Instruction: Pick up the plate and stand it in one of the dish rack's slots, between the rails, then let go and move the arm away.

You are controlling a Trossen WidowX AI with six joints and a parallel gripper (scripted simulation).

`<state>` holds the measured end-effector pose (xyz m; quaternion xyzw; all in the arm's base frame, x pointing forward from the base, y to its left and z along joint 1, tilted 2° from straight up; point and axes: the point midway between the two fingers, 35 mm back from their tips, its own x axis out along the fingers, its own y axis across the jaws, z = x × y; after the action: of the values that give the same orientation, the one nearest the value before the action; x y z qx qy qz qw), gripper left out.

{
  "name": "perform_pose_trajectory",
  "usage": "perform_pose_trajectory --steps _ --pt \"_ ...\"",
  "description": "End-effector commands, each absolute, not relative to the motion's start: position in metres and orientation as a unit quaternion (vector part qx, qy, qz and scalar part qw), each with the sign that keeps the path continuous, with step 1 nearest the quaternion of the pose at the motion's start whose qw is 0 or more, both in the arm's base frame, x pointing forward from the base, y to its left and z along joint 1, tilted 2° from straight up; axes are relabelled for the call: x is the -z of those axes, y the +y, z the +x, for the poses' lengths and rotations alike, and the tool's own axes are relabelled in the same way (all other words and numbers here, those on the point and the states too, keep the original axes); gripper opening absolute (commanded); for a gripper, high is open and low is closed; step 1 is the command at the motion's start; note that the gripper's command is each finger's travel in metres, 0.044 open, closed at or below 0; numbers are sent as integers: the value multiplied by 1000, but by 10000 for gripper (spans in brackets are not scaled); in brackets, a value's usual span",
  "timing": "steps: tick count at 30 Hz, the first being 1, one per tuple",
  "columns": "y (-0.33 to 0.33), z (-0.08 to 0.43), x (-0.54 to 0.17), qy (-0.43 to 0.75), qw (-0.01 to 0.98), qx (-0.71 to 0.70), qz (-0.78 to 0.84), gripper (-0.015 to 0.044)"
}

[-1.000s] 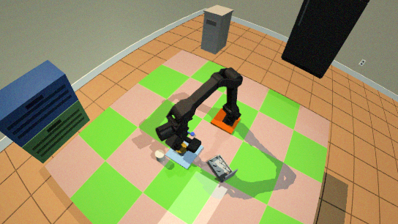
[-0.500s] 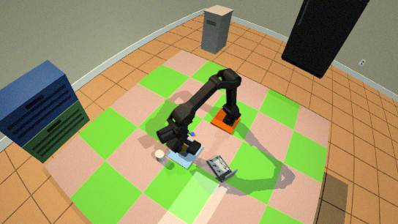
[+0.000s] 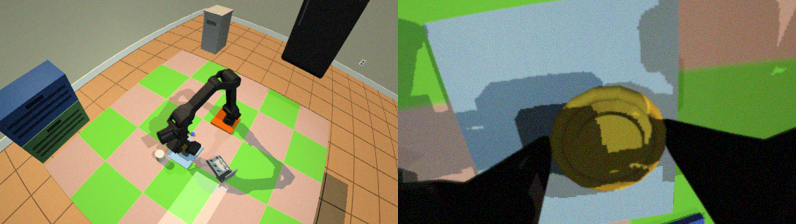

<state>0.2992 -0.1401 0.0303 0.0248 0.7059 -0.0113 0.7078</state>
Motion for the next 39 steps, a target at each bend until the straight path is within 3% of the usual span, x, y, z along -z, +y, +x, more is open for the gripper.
perform_pose_trajectory --steps 1,6,17,39 --pt "-141 299 -30 706 707 13 25 308" --pt "-141 299 -30 706 707 13 25 275" --pt "-145 308 -64 705 708 14 24 0" --pt "-150 316 -149 702 712 16 23 0"
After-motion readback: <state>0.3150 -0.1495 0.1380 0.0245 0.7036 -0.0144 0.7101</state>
